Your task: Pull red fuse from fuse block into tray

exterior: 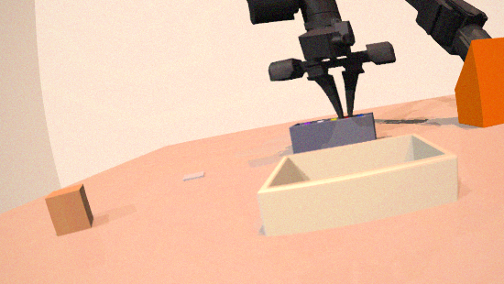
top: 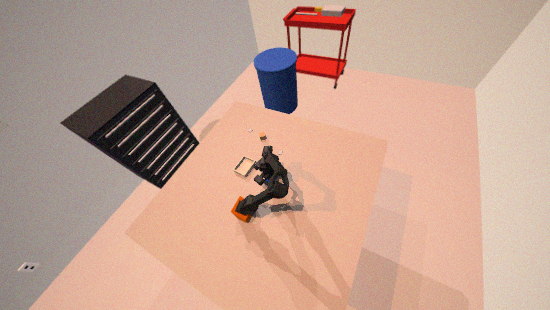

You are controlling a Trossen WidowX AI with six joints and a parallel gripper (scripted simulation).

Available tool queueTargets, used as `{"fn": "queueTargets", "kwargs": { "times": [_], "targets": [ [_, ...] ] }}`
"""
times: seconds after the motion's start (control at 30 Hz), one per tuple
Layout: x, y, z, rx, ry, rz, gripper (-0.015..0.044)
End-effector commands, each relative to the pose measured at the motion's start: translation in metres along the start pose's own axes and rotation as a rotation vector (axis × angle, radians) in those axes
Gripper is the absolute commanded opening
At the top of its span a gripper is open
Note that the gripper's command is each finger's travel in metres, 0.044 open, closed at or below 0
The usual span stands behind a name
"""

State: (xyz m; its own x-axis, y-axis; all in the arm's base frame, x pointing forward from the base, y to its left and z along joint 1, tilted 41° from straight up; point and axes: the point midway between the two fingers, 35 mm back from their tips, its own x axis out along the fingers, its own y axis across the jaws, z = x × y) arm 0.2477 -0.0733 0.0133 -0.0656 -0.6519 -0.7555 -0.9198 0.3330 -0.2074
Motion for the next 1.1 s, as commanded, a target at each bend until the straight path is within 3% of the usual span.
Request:
{"fn": "queueTargets", "kwargs": {
  "times": [0.0,1.07],
  "targets": [
    [0.0,0.0,0.0,0.0,0.0,0.0,0.0],
    [-0.016,-0.001,0.001,-0.003,-0.001,-0.001,0.0]
  ]
}}
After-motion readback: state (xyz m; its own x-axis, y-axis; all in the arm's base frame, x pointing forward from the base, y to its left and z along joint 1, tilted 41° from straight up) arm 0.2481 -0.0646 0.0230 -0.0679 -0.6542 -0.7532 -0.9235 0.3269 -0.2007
